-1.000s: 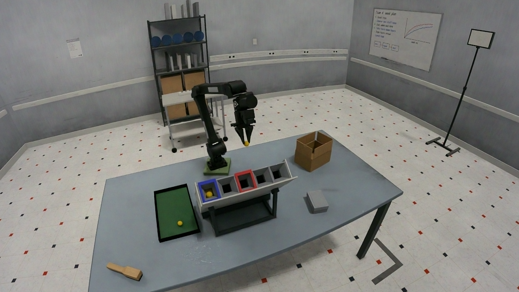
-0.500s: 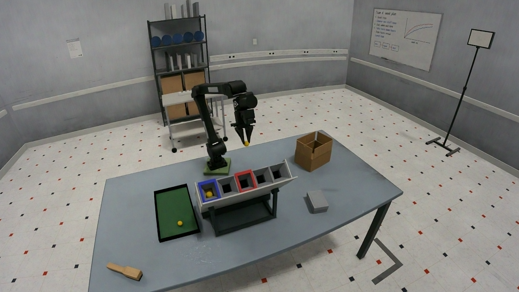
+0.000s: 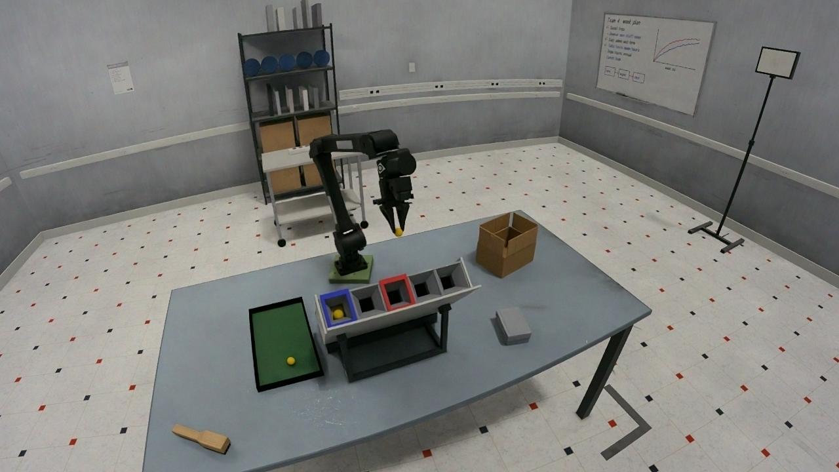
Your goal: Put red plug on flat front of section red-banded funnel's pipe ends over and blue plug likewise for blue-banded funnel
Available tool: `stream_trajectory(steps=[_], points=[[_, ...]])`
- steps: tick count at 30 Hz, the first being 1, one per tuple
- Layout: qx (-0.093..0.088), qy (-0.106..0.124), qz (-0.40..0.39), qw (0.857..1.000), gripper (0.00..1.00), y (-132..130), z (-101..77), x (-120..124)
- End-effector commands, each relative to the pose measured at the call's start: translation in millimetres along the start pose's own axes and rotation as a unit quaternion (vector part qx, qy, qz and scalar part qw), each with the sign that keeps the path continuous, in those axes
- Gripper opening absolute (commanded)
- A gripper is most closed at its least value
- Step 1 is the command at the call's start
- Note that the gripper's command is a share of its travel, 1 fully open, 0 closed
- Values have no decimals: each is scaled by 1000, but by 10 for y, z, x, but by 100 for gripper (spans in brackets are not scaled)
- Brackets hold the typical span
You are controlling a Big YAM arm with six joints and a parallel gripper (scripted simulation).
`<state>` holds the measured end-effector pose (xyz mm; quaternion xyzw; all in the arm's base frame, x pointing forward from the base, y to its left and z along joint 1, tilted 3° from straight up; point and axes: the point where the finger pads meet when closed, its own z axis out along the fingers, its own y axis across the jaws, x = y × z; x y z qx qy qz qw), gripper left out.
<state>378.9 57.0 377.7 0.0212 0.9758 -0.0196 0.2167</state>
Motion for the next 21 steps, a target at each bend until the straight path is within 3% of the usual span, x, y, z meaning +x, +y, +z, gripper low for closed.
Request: stream_trajectory(steps=[1, 14, 21], points=[[-5, -29, 8, 1000, 0, 28, -241, -243], [-5, -29, 8, 1000, 0, 39, -308, -323], [-4, -21, 5, 1000, 0, 28, -6, -903]])
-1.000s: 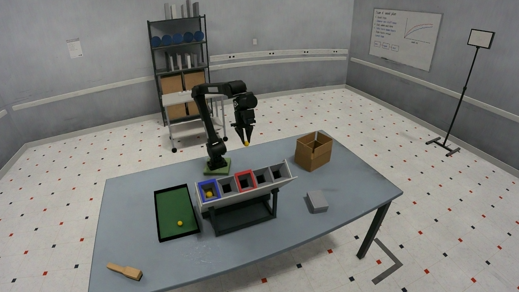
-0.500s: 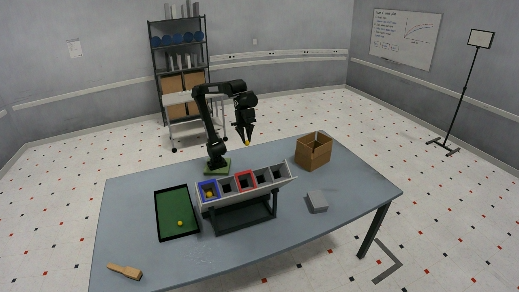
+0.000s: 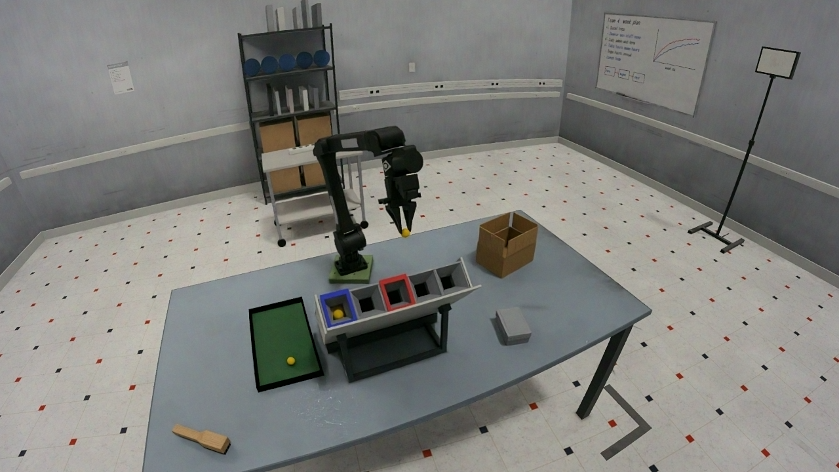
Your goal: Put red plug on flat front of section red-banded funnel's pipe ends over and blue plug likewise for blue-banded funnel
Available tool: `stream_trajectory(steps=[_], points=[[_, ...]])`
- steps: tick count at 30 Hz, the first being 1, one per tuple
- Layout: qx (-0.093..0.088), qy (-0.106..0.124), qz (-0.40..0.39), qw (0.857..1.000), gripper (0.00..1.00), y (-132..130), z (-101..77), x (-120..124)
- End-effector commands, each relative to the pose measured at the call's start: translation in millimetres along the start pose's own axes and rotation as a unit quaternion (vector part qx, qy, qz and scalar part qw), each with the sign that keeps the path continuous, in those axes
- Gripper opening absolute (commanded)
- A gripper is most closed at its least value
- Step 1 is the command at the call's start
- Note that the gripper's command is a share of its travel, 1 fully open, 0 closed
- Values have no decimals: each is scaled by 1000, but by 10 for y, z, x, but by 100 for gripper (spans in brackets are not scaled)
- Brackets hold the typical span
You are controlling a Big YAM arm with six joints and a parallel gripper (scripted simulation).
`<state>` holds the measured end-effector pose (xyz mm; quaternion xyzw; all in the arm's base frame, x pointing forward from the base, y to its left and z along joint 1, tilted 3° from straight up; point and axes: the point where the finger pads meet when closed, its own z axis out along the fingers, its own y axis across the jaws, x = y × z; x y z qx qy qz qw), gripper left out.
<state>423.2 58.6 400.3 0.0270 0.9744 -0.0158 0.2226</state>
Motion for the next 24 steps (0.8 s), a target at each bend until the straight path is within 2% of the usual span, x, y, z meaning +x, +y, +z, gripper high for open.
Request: stream_trajectory(steps=[1, 8, 24], points=[[-1, -14, -2, 1000, 0, 2, 61, -489], [0, -7, -4, 1000, 0, -3, 370, -1066], [-2, -24, -1, 1000, 0, -3, 429, -1253]])
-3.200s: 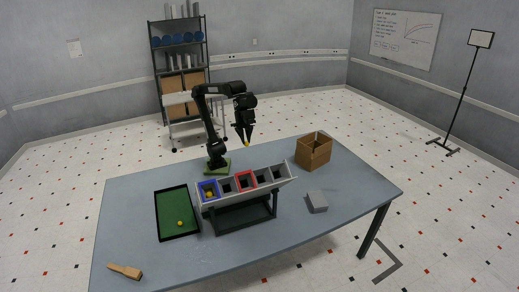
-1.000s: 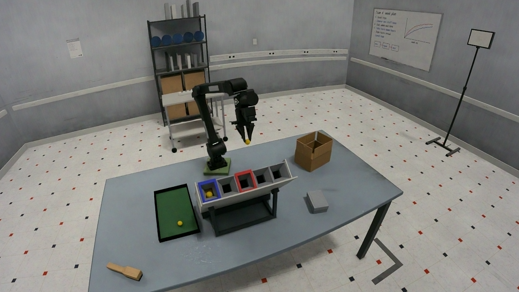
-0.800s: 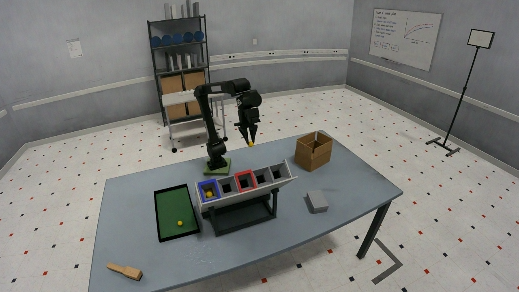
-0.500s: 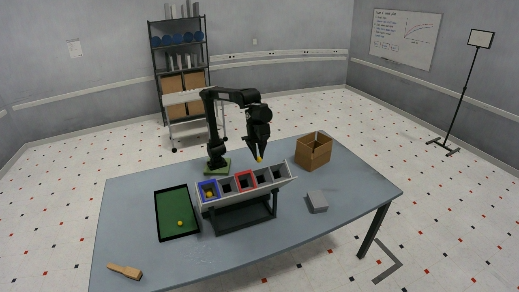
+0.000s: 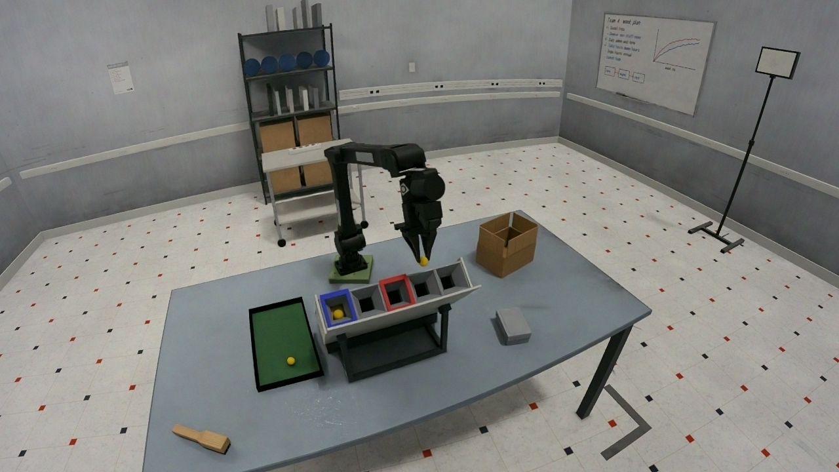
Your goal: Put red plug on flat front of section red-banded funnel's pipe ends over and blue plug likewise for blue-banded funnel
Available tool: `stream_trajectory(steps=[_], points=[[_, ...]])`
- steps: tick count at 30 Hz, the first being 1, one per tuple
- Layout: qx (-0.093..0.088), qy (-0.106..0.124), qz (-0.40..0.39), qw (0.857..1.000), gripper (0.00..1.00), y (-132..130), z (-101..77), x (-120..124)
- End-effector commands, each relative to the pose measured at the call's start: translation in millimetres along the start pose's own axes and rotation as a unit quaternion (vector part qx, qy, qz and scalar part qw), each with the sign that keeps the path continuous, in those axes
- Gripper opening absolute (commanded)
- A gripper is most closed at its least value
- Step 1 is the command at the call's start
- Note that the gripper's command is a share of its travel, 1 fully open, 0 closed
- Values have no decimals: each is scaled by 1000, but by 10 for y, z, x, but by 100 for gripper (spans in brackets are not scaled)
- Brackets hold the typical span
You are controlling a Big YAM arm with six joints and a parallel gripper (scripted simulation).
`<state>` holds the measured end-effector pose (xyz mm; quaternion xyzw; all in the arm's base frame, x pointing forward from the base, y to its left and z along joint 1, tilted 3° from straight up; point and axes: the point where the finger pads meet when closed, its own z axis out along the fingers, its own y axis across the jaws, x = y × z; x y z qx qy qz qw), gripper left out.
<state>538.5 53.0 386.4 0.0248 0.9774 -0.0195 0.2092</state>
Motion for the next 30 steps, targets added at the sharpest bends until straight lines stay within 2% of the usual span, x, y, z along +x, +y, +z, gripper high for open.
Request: stream_trajectory(steps=[1, 20, 30], points=[[-6, -38, 2, 999, 0, -22, -201, -282], [-6, -38, 3, 999, 0, -17, -194, -278], [-4, -24, 2, 1000, 0, -23, -194, -284]])
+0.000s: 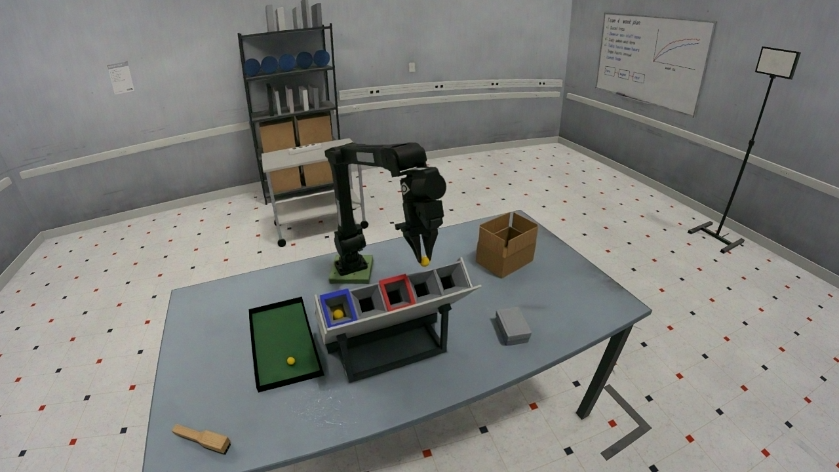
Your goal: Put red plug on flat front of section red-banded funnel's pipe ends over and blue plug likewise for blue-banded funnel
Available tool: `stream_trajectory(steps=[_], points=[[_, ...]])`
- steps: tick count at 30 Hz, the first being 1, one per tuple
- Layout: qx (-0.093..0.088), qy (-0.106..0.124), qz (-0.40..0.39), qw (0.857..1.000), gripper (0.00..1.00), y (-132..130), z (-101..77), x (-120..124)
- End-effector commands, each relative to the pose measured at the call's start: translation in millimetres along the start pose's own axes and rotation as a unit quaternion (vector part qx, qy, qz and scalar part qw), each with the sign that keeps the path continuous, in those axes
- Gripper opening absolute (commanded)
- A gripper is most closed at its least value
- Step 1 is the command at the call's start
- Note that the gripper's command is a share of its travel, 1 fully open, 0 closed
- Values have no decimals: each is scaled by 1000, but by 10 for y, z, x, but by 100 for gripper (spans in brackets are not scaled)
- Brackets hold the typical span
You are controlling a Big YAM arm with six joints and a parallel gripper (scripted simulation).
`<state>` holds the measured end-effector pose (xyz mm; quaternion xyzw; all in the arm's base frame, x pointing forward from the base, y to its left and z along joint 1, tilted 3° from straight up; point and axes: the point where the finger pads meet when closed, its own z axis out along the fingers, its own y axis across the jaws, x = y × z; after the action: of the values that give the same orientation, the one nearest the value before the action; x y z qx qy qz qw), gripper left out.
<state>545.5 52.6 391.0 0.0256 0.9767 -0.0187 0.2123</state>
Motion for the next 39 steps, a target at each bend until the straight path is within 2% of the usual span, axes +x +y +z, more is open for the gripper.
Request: stream_trajectory(steps=[1, 7, 22, 39], points=[[-3, -19, 1, 1000, 0, -21, -179, -203], [-2, -14, 1, 1000, 0, -23, -179, -205], [-6, -35, 2, 999, 0, -24, -177, -205], [-5, -35, 2, 999, 0, -23, -183, -197]])
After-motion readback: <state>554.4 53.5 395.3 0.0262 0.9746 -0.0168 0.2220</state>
